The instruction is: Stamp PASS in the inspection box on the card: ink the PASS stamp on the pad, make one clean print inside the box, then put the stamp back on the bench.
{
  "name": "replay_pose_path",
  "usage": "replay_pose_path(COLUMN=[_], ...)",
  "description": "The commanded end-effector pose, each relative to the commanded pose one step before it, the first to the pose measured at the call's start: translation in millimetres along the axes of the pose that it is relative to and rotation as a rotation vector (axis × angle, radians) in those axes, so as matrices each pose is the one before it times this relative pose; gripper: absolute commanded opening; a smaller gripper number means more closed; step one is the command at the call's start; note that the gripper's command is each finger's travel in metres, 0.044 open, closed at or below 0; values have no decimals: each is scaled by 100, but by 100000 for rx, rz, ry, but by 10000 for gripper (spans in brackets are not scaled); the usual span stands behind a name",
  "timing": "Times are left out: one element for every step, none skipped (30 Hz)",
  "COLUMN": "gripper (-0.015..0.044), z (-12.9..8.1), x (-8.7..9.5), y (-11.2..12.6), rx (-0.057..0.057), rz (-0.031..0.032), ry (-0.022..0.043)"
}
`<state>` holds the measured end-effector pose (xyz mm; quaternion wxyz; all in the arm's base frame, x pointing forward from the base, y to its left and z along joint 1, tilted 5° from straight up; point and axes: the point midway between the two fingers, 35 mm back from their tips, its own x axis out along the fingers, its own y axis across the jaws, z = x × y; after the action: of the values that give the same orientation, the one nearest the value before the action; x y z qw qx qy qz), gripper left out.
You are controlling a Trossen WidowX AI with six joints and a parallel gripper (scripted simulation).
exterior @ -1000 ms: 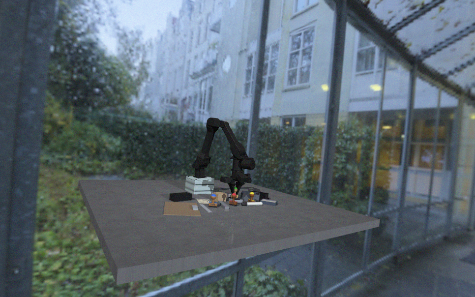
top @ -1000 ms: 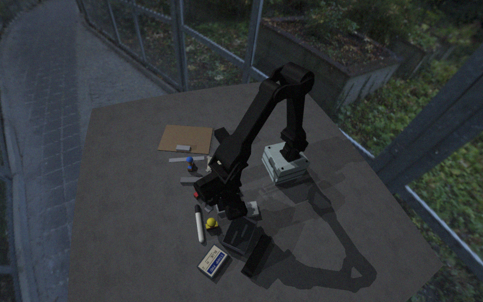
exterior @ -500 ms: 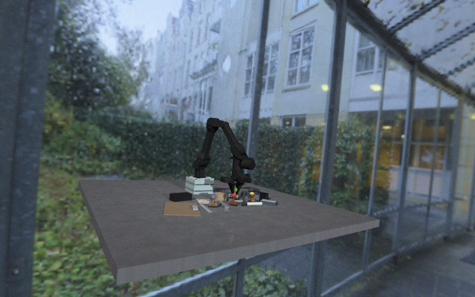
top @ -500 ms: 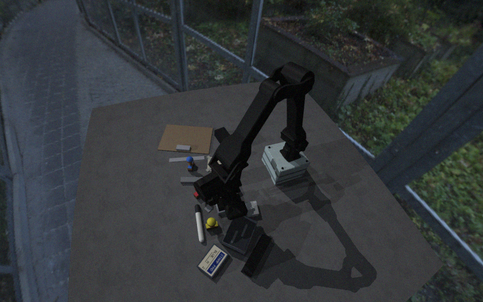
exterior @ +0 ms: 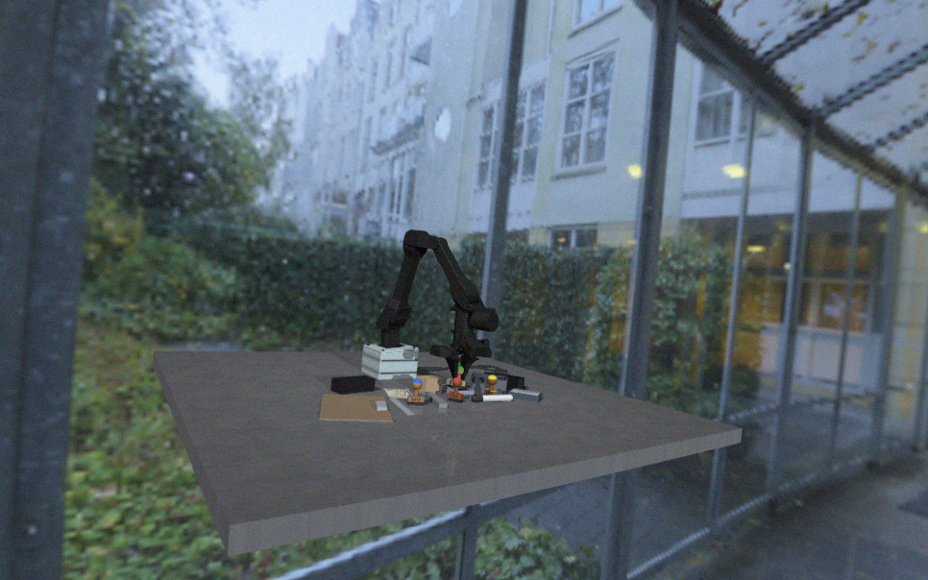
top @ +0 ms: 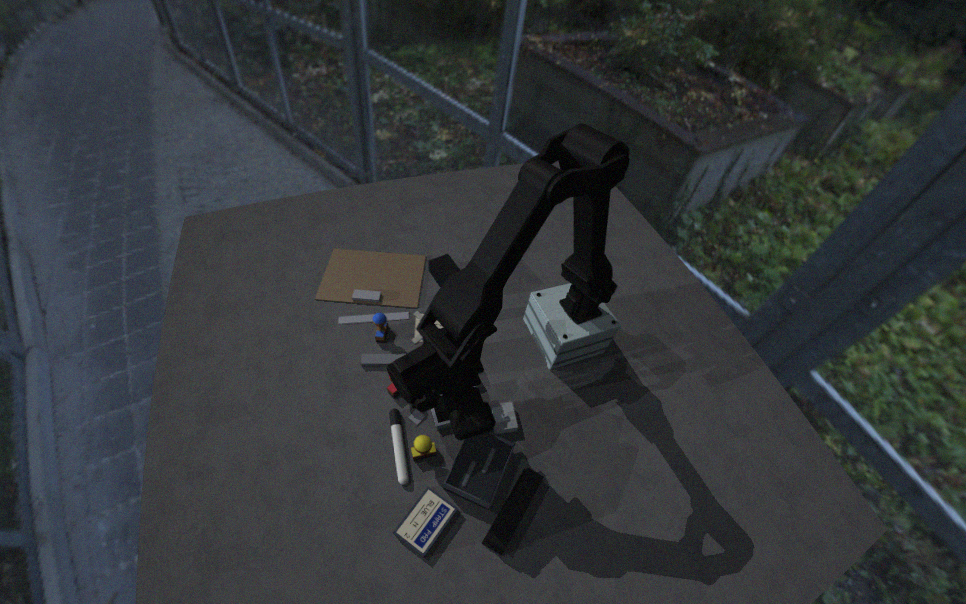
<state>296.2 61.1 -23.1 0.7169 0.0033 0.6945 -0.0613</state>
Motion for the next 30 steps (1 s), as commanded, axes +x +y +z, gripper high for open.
replay_pose_path(gripper=[0, 0, 0, 0, 0, 0, 0, 0, 0, 0, 0, 0, 0, 0, 0, 0, 0, 0, 0, 0, 0, 0, 0, 0, 0, 0, 0, 0, 0, 0], z=[-45, 0, 0, 0, 0, 0, 0, 0, 0, 0, 0, 0, 0, 0, 0, 0, 1, 1, 2, 1, 1, 1, 1, 1, 1, 1, 1, 1, 1, 1], x=[302, 0, 0, 0, 0, 0, 0, 0, 0, 0, 0, 0, 0, 0, 0, -8, -24, -40, -49, -49, -49, -49, -49, -49, -49, -49, -49, -49, -49, -49], y=[-35, 0, 0, 0, 0, 0, 0, 0, 0, 0, 0, 0, 0, 0, 0, 0, 0, 0, 0, 0, 0, 0, 0, 0, 0, 0, 0, 0, 0, 0], rx=[-131, 0, 0, 0, 0, 0, 0, 0, 0, 0, 0, 0, 0, 0, 0, 0, 0, 0, 0, 0, 0, 0, 0, 0, 0, 0, 0, 0, 0, 0], rz=[-187, 0, 0, 0, 0, 0, 0, 0, 0, 0, 0, 0, 0, 0, 0, 0, 0, 0, 1, 1, 1, 1, 1, 1, 1, 1, 1, 0, 0, 0], ry=[87, 0, 0, 0, 0, 0, 0, 0, 0, 0, 0, 0, 0, 0, 0, 0, 0, 0, 0, 0, 0, 0, 0, 0, 0, 0, 0, 0, 0, 0])
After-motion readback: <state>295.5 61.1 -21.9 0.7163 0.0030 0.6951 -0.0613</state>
